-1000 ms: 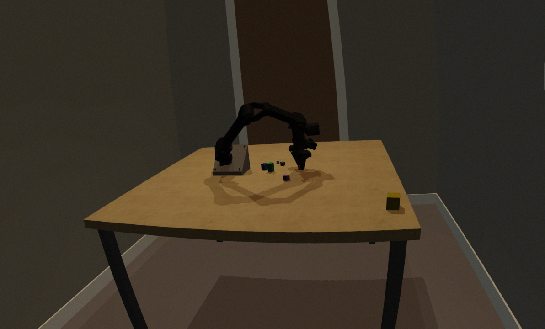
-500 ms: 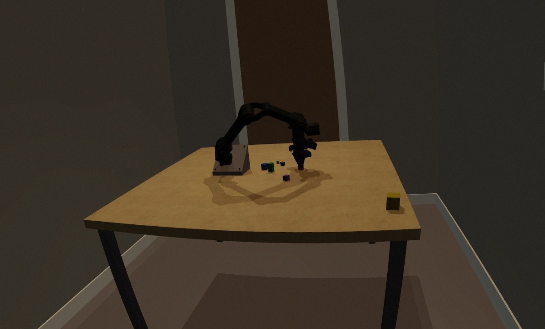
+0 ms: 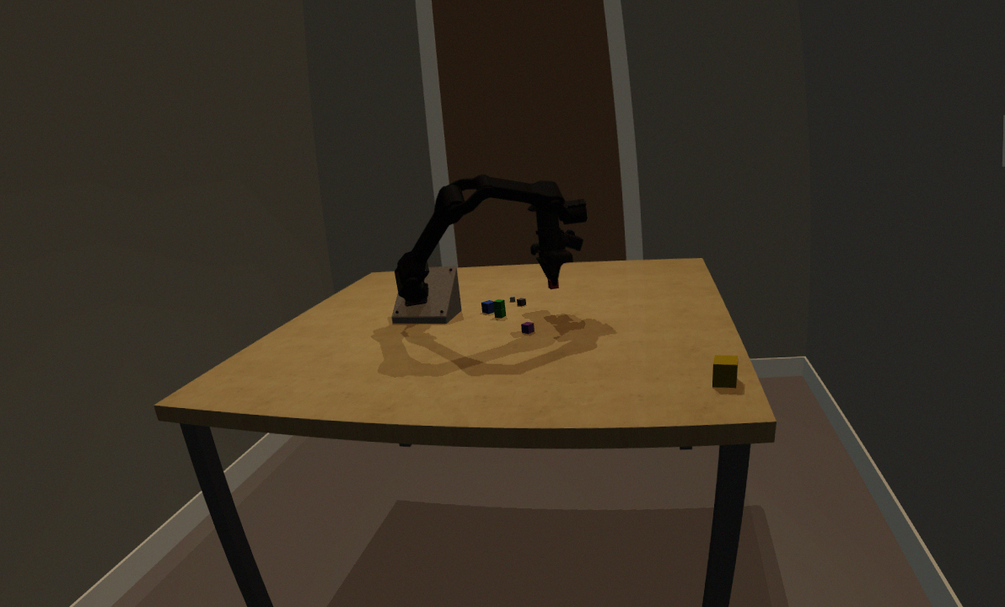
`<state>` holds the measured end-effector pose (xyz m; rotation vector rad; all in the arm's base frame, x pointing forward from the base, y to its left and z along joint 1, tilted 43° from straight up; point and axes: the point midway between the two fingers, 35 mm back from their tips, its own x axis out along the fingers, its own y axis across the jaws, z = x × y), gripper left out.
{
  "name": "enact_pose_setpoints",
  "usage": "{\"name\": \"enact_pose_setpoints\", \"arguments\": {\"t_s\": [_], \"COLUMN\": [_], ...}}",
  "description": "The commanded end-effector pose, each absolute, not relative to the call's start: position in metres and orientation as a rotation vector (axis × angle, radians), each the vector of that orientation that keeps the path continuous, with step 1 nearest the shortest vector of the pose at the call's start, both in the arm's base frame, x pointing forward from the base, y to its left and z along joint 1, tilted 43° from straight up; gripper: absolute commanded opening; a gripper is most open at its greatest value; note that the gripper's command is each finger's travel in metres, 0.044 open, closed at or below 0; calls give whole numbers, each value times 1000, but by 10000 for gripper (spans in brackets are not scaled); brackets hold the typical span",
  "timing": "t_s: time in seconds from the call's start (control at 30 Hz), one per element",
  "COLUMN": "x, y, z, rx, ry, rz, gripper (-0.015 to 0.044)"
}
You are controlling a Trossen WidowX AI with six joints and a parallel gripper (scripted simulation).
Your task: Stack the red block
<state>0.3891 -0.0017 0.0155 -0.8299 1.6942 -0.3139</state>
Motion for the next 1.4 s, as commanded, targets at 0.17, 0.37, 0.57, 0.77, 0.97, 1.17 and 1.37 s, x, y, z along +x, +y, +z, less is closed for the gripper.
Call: {"name": "enact_pose_setpoints", "arguments": {"t_s": [0.17,0.37,0.57,0.77,0.97,1.17,1.37], "x": [392,393,389,369,348,326,304], "y": [23,28,31,36,39,41,41], "z": [43,49,52,56,59,62,63], "rx": [-821,-825,-821,-820,-820,-820,-820], "ry": [1699,1694,1699,1700,1701,1702,1704], "rz": [-315,-313,-314,-312,-310,-309,-309], "gripper": [0,0,0,0,0,0,0]}}
